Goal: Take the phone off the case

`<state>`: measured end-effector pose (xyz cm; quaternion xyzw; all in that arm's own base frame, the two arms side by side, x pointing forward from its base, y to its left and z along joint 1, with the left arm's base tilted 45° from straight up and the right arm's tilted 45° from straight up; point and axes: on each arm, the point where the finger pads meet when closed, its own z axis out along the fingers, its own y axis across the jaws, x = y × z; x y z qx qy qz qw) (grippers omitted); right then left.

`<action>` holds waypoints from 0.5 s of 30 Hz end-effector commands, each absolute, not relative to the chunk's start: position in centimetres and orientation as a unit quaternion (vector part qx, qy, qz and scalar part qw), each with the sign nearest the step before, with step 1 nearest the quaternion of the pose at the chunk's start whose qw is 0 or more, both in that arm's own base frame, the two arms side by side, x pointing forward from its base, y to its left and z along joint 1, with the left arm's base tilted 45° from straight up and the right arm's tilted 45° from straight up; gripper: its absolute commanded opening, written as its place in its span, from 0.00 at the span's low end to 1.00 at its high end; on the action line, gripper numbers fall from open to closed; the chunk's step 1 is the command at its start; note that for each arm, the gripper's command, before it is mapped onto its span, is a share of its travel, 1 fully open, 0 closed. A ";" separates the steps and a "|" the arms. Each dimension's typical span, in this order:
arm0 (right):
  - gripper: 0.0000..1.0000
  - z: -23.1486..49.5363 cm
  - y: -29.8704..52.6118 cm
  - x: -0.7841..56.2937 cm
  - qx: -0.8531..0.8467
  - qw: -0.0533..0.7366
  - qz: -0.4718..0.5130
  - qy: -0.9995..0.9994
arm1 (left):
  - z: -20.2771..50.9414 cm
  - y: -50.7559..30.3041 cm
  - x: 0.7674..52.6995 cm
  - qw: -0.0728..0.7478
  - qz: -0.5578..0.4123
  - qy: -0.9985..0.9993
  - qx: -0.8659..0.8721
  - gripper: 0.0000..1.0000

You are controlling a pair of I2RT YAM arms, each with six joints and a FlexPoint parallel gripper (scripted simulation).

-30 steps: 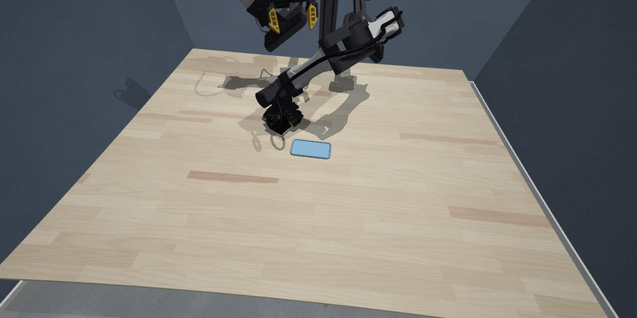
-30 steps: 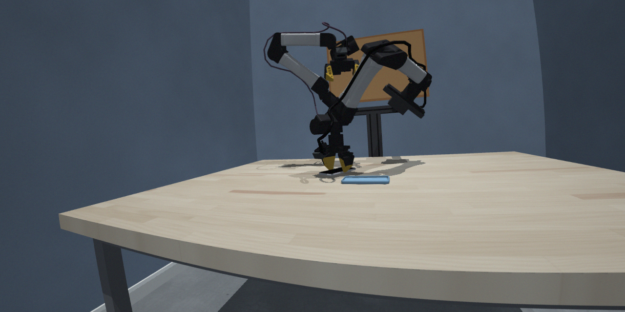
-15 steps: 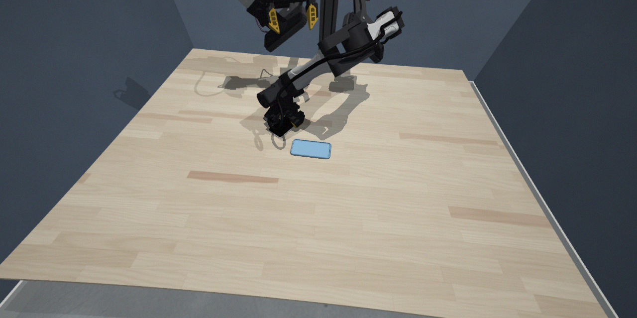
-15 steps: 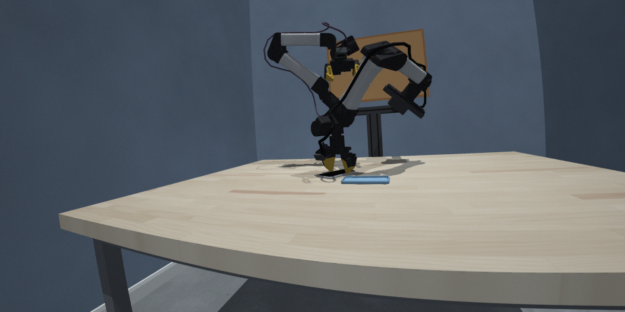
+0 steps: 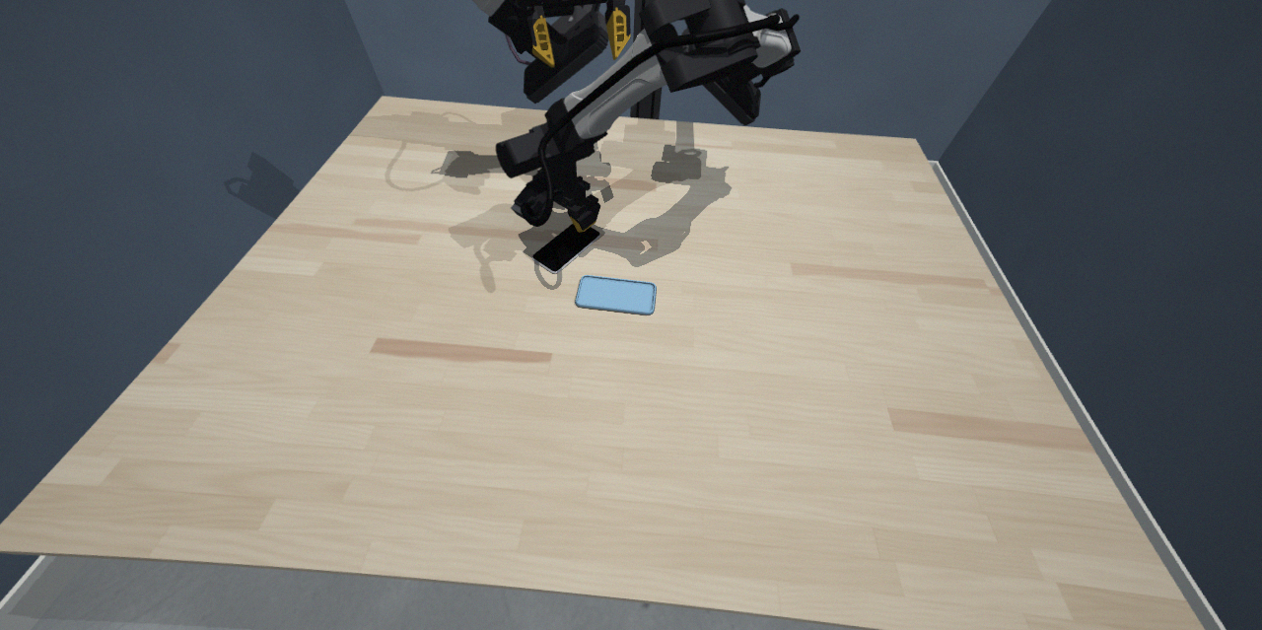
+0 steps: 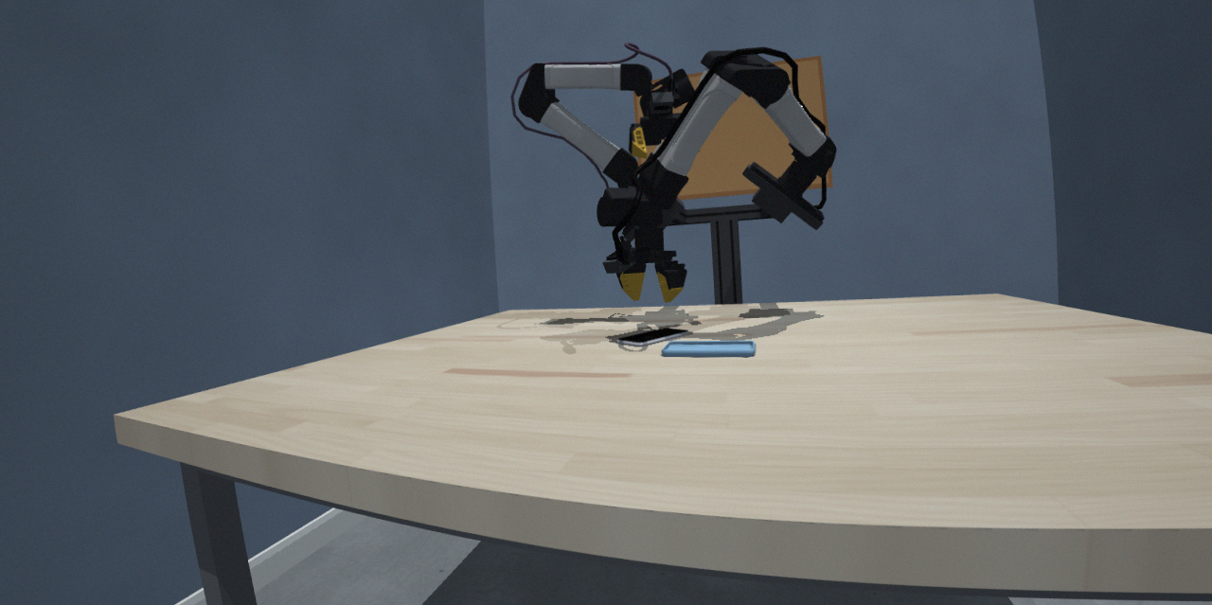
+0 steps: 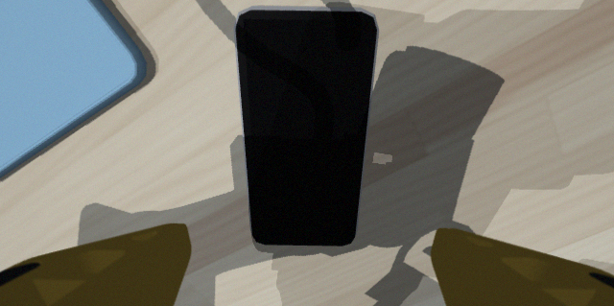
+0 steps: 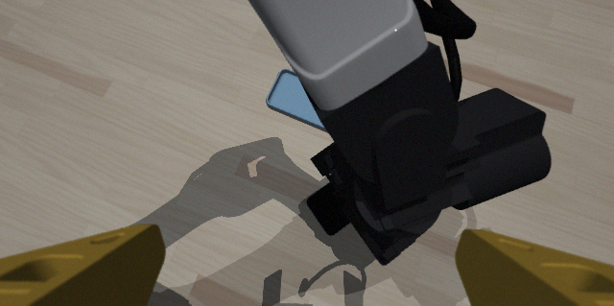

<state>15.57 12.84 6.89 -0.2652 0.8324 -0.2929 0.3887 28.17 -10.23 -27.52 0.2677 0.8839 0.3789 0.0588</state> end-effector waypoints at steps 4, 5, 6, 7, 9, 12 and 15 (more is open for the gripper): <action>1.00 6.9 12.3 15.6 -0.276 0.374 -0.286 0.838 | -27.2 -10.0 27.9 0.047 0.385 0.884 0.262 0.90; 1.00 7.0 12.1 15.7 -0.278 0.370 -0.283 0.840 | -27.2 -10.0 27.9 0.047 0.385 0.884 0.262 0.90; 1.00 7.1 12.0 15.7 -0.279 0.368 -0.280 0.841 | -27.6 -9.7 27.9 0.046 0.385 0.884 0.261 0.90; 1.00 7.2 11.8 15.7 -0.281 0.364 -0.278 0.843 | -27.9 -9.5 27.9 0.045 0.384 0.885 0.260 0.90; 1.00 7.4 11.3 15.8 -0.285 0.355 -0.270 0.849 | -27.5 -10.5 28.6 0.062 0.374 0.886 0.267 0.90; 1.00 7.9 10.3 16.1 -0.292 0.336 -0.252 0.859 | -26.8 -11.8 29.0 0.084 0.360 0.884 0.288 0.90; 1.00 8.3 9.7 16.2 -0.295 0.322 -0.236 0.868 | -26.6 -12.3 29.0 0.097 0.350 0.880 0.307 0.90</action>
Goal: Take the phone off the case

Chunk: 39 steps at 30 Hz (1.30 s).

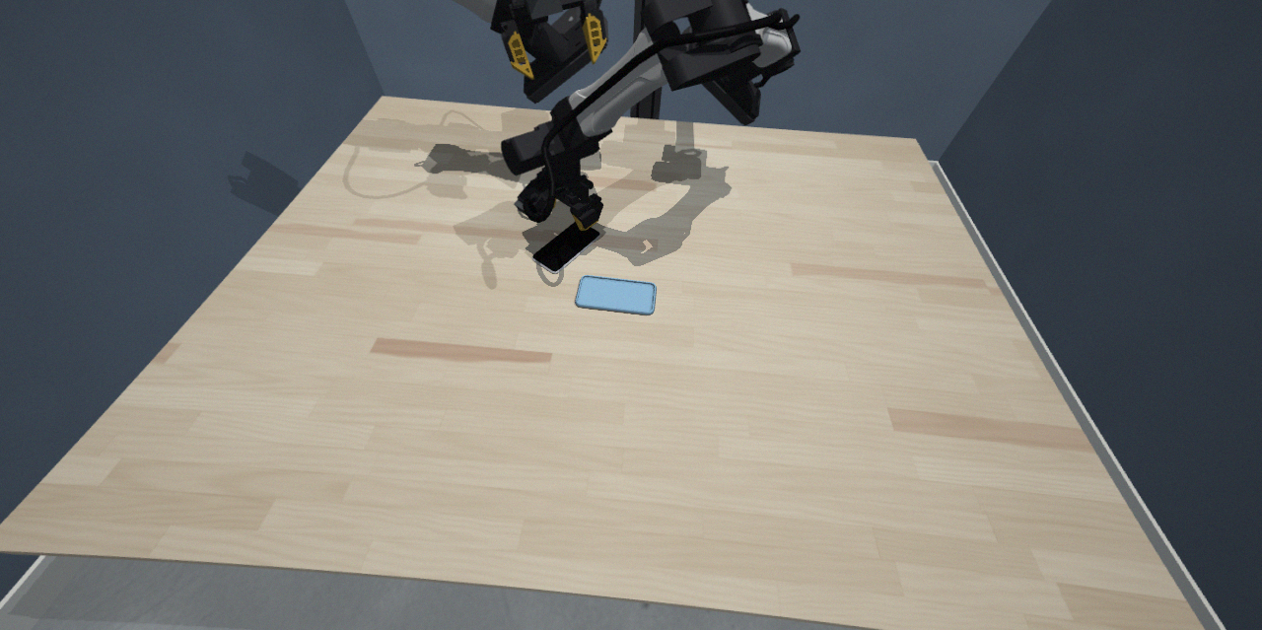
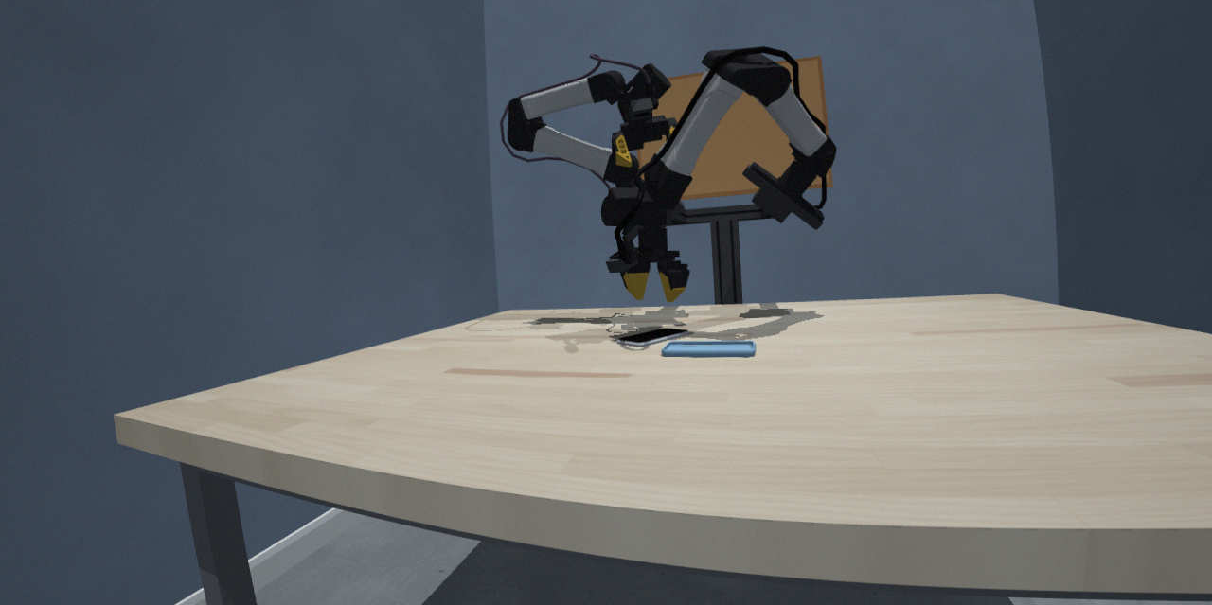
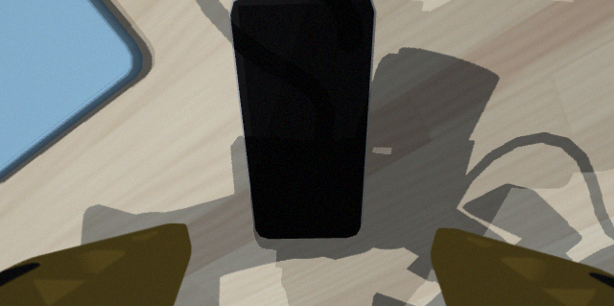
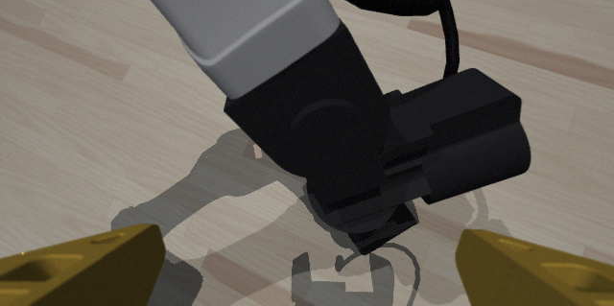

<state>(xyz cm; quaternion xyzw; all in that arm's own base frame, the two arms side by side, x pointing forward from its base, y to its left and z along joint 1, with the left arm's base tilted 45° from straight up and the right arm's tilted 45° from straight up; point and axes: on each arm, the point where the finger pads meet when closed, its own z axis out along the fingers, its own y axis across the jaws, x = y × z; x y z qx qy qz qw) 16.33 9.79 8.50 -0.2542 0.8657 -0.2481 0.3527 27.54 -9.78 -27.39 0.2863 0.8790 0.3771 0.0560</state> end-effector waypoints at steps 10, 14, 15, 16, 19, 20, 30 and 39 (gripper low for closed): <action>1.00 11.3 7.4 17.6 -0.279 0.298 -0.137 0.903 | -23.9 -13.7 27.6 0.152 0.305 0.845 0.412 0.90; 1.00 12.1 6.1 18.1 -0.269 0.287 -0.109 0.913 | -22.7 -13.6 26.7 0.162 0.293 0.831 0.445 0.90; 1.00 12.3 5.7 18.1 -0.264 0.282 -0.106 0.916 | -22.5 -13.6 26.4 0.165 0.289 0.827 0.454 0.90; 1.00 12.5 5.3 18.2 -0.259 0.280 -0.101 0.919 | -22.2 -13.6 26.2 0.167 0.287 0.823 0.462 0.90; 1.00 12.8 5.0 18.3 -0.259 0.277 -0.090 0.921 | -22.0 -13.5 26.1 0.170 0.284 0.821 0.466 0.90; 1.00 13.0 4.6 18.4 -0.259 0.271 -0.081 0.924 | -21.8 -13.5 25.8 0.171 0.281 0.817 0.473 0.90; 1.00 14.9 1.1 19.2 -0.222 0.227 -0.026 0.948 | -21.0 -12.8 24.5 0.169 0.276 0.805 0.497 0.90; 1.00 17.4 -2.7 20.1 -0.179 0.178 0.043 0.967 | -20.9 -12.7 24.5 0.170 0.278 0.804 0.498 0.90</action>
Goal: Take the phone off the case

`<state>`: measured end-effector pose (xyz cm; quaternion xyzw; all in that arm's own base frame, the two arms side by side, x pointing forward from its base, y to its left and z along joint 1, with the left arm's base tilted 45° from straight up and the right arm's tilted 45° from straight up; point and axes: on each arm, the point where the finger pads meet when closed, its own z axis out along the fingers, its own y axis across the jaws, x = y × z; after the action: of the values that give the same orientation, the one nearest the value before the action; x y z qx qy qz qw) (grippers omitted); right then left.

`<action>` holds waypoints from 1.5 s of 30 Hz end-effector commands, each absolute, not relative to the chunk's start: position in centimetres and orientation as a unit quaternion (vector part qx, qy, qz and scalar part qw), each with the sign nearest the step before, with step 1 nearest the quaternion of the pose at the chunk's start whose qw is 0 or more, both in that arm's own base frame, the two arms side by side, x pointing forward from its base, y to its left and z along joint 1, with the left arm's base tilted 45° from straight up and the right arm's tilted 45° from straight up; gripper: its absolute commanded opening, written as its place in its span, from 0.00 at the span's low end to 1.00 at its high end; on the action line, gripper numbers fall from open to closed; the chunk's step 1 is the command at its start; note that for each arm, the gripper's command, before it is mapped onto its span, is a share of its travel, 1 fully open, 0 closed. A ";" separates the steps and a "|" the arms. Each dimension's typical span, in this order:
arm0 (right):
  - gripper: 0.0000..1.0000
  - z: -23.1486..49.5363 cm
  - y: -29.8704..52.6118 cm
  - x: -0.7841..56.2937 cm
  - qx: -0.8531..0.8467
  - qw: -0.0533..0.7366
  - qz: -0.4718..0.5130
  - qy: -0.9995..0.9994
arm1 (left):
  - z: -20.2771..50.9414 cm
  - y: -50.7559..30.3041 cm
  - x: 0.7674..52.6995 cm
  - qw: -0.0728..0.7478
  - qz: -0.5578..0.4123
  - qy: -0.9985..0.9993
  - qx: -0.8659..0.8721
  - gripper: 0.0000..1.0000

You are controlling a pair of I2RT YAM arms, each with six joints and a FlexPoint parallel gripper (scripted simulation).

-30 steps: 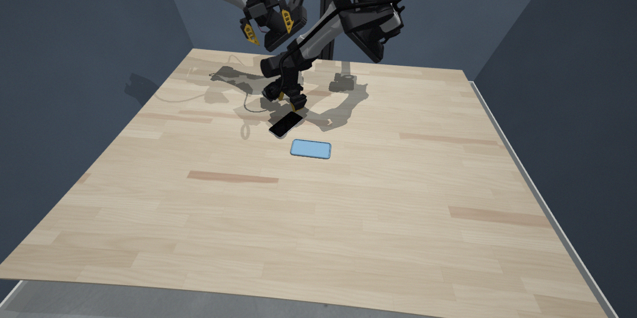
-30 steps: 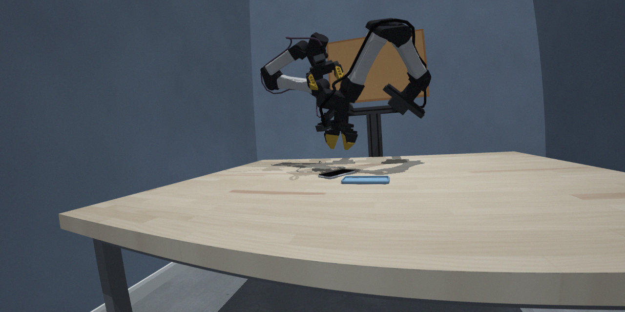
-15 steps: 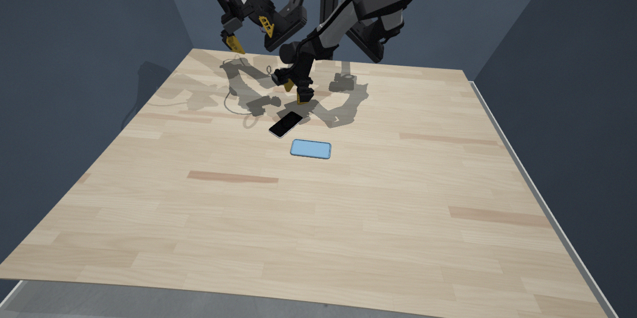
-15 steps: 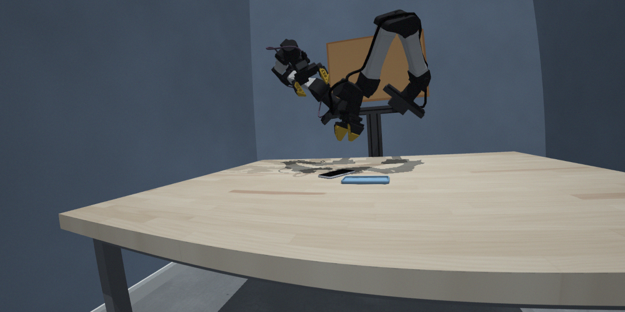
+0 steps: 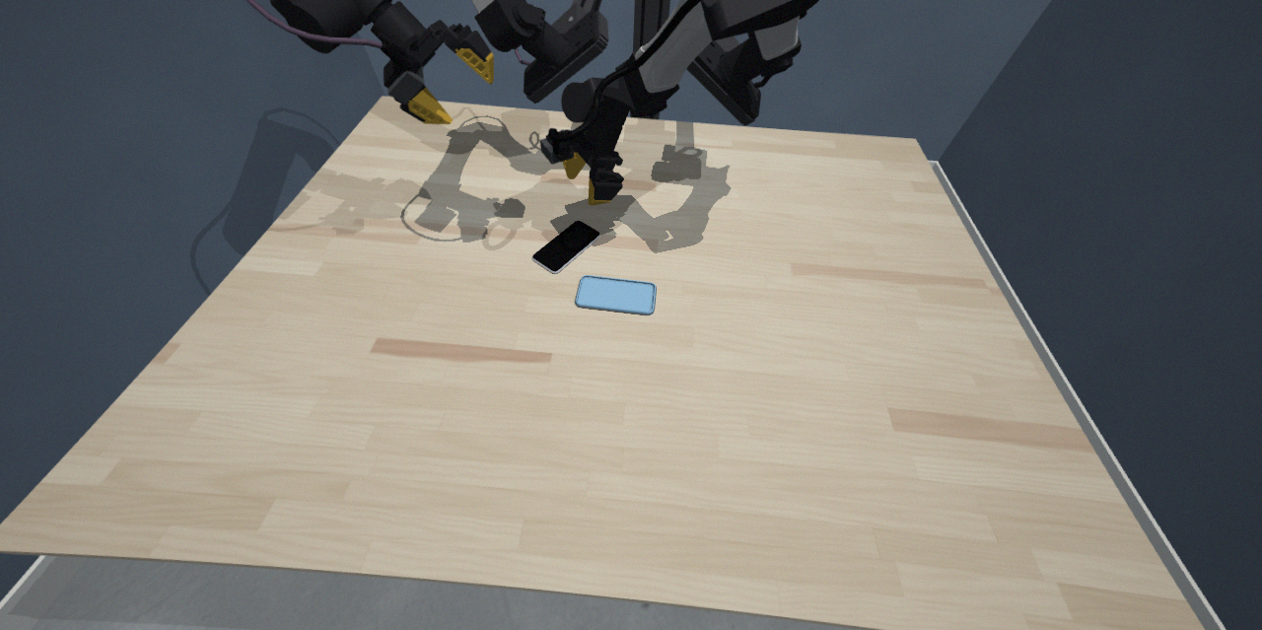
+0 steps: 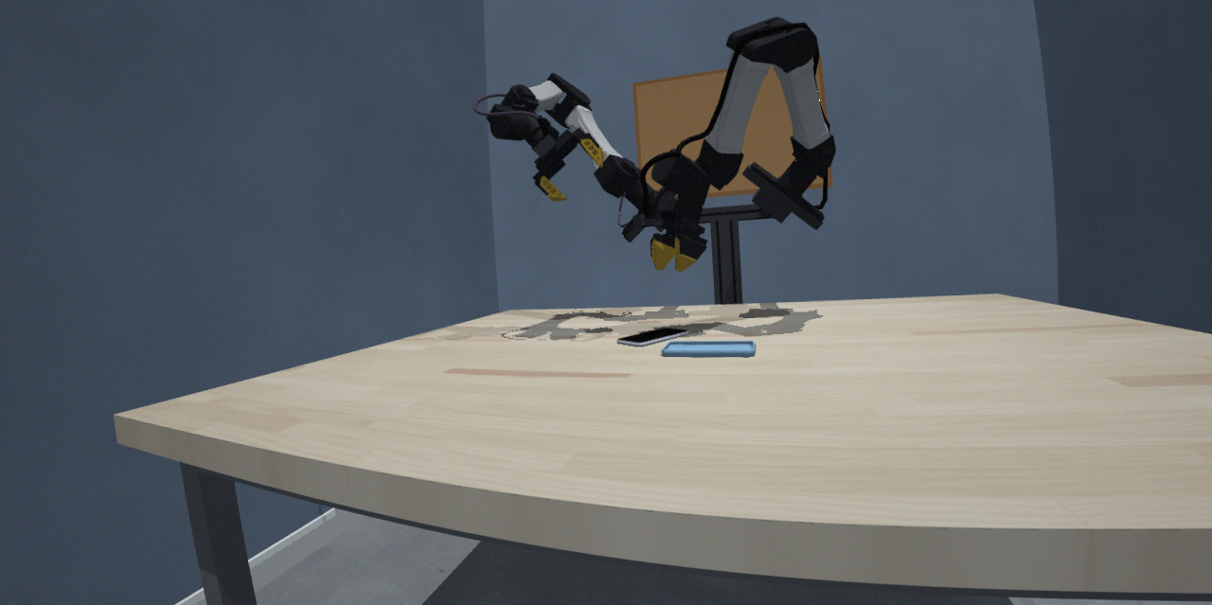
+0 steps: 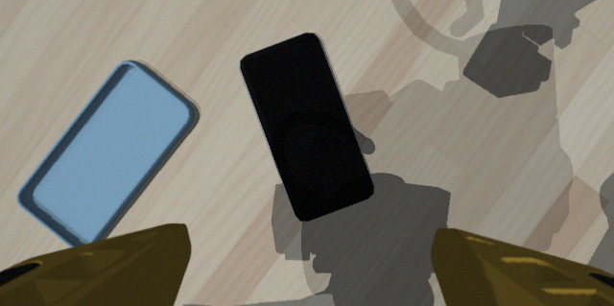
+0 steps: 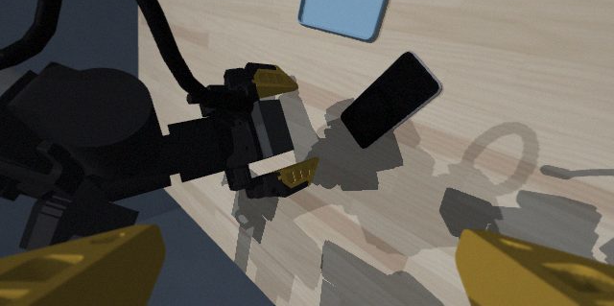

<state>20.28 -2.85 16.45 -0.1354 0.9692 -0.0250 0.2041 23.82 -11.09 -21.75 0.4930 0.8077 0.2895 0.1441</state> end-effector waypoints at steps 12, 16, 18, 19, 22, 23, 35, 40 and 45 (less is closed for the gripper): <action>1.00 20.5 -8.0 22.1 -0.116 0.127 0.113 0.979 | -20.9 -12.8 24.5 0.171 0.277 0.805 0.496 0.90; 1.00 20.9 -8.8 22.4 -0.108 0.120 0.122 0.979 | -20.9 -12.8 24.5 0.172 0.277 0.805 0.496 0.90; 1.00 21.1 -9.4 22.9 -0.104 0.118 0.125 0.980 | -20.9 -12.8 24.5 0.172 0.277 0.805 0.496 0.90; 1.00 21.2 -9.7 23.1 -0.103 0.120 0.124 0.980 | -20.9 -12.8 24.5 0.172 0.277 0.805 0.496 0.90; 1.00 21.4 -10.2 23.5 -0.100 0.122 0.123 0.980 | -20.9 -12.8 24.5 0.172 0.277 0.805 0.496 0.90; 1.00 21.4 -10.4 23.6 -0.099 0.123 0.122 0.980 | -20.9 -12.8 24.5 0.172 0.277 0.805 0.496 0.90; 1.00 21.5 -10.3 23.4 -0.098 0.127 0.115 0.980 | -20.9 -12.9 24.6 0.174 0.276 0.805 0.495 0.90; 1.00 21.5 -10.3 23.4 -0.098 0.127 0.115 0.980 | -20.9 -12.9 24.6 0.174 0.276 0.805 0.495 0.90; 1.00 21.5 -10.3 23.4 -0.098 0.127 0.115 0.980 | -20.9 -12.9 24.6 0.174 0.276 0.805 0.495 0.90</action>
<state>23.58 -10.53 20.75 -0.0926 0.9815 0.1134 0.1236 24.01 -11.31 -21.71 0.4911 0.8083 0.2875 0.1507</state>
